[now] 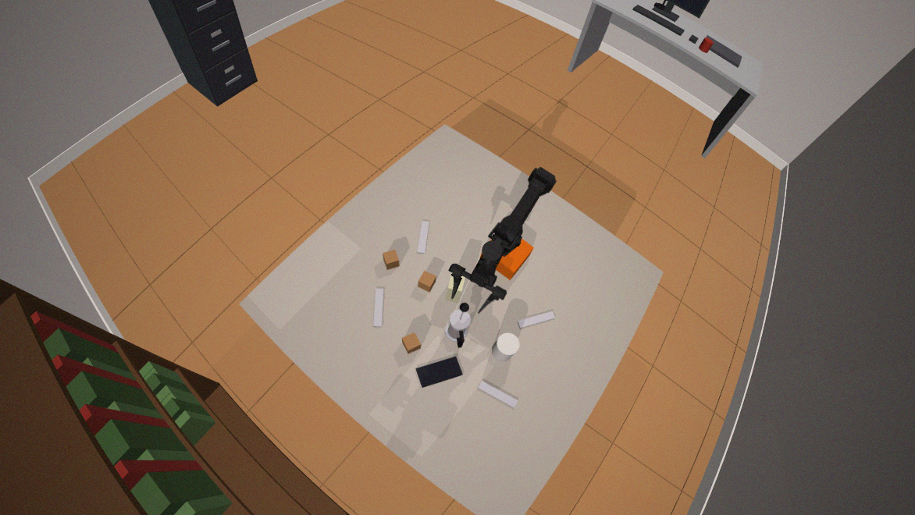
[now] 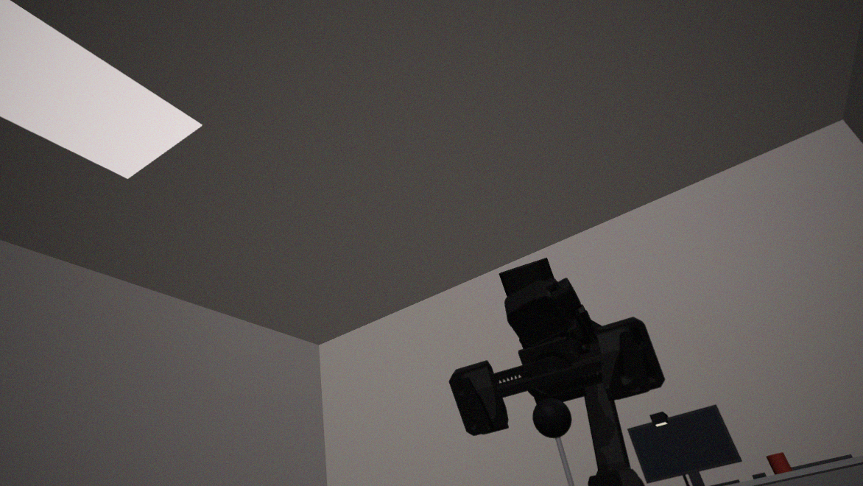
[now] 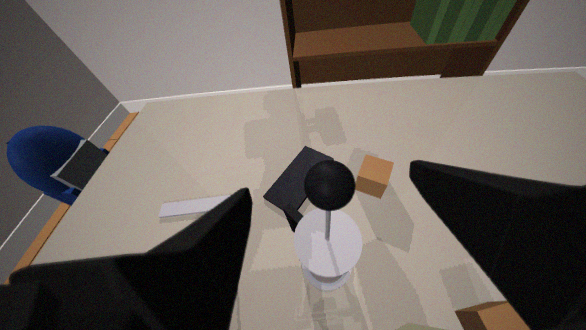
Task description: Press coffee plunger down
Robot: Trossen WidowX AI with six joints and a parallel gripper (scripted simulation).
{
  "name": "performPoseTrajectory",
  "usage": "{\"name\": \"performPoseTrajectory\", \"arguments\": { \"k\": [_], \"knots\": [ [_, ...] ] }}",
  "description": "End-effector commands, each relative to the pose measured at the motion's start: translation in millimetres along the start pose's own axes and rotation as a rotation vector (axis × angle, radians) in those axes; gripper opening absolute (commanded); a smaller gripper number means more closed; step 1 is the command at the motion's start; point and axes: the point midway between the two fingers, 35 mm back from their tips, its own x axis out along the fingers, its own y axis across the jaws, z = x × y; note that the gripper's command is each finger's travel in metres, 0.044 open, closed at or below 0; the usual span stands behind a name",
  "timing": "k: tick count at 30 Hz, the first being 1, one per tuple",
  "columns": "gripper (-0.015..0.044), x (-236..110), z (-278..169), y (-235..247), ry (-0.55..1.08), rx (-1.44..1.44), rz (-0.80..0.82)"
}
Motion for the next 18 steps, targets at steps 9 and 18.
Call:
{"name": "performPoseTrajectory", "arguments": {
  "k": [9,18],
  "knots": [
    [0.0309,10.1,-0.4,-0.3,-0.003,0.006,-0.003],
    [0.0118,10.1,-0.4,-0.3,-0.003,0.006,-0.003]
  ]
}}
